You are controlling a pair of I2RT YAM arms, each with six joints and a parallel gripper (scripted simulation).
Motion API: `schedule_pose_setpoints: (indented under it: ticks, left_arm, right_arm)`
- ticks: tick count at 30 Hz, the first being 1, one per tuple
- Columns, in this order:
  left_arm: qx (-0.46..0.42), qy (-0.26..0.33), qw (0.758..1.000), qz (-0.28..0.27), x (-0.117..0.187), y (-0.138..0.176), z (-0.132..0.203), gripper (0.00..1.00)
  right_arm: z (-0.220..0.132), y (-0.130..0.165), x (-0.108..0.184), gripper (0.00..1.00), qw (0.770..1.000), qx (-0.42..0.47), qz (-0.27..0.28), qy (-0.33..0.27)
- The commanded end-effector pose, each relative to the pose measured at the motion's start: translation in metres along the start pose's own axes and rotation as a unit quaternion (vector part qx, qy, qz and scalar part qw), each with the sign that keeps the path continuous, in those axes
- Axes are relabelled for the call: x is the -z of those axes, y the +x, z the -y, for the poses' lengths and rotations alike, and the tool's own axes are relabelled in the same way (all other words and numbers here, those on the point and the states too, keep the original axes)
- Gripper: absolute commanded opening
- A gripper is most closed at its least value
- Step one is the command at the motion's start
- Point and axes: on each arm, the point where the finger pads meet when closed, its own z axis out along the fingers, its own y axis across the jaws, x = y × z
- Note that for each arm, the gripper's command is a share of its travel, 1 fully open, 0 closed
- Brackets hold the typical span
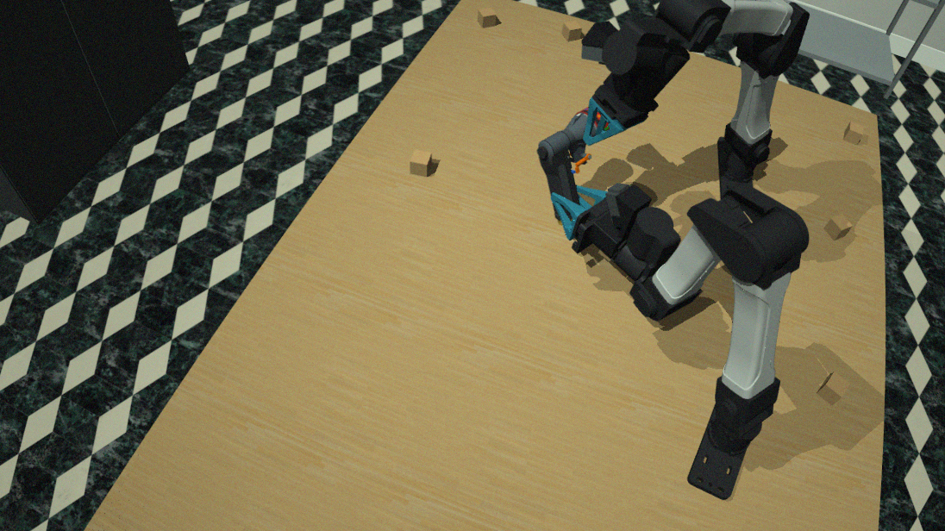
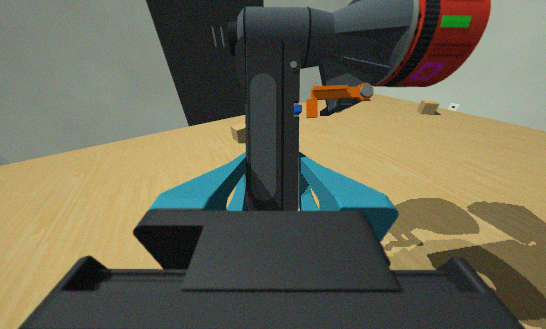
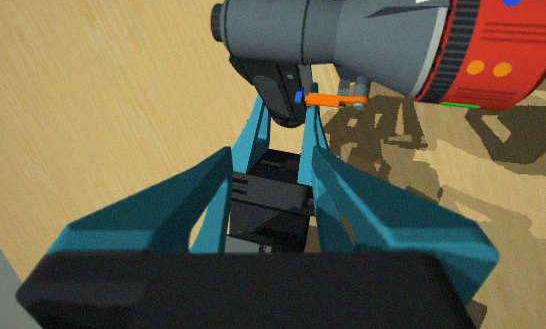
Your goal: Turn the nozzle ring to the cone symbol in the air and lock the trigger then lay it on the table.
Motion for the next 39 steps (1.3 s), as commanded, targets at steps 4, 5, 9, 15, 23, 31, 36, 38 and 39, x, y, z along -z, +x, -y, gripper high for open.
schedule_pose_setpoints:
  ticks: [4,5,9,15,23,31,36,38,39]
  left_arm:
    - [0.022,-0.001,0.995,0.097,-0.006,-0.060,0.000,0.36]
    - [0.022,-0.001,0.995,0.097,-0.006,-0.060,0.000,0.36]
    - [0.022,-0.001,0.995,0.097,-0.006,-0.060,0.000,0.36]
    - [0.022,-0.005,0.995,0.095,-0.006,-0.059,-0.001,0.36]
    - [0.022,-0.007,0.996,0.092,-0.006,-0.057,-0.002,0.36]
    - [0.022,-0.009,0.996,0.092,-0.006,-0.057,-0.003,0.36]
    - [0.022,-0.010,0.996,0.091,-0.006,-0.057,-0.004,0.36]
    - [0.022,-0.010,0.996,0.091,-0.006,-0.057,-0.004,0.36]
    - [0.022,-0.010,0.996,0.091,-0.006,-0.057,-0.004,0.36]
  right_arm:
    - [0.003,0.003,0.012,0.37,1.000,0.002,-0.001,0.013]
    - [0.004,0.000,0.009,0.37,1.000,-0.001,-0.001,0.017]
    - [0.002,0.000,0.009,0.37,1.000,-0.002,0.000,0.016]
    - [0.006,-0.012,0.018,0.37,1.000,-0.002,0.007,-0.006]
    - [-0.004,-0.033,0.020,0.37,0.998,0.027,0.025,-0.059]
    - [-0.003,-0.055,0.024,0.37,0.994,0.043,0.047,-0.093]
    - [-0.001,-0.073,0.029,0.37,0.989,0.056,0.071,-0.118]
    - [-0.001,-0.083,0.033,0.37,0.985,0.066,0.087,-0.134]
    - [-0.001,-0.089,0.035,0.37,0.982,0.073,0.096,-0.143]
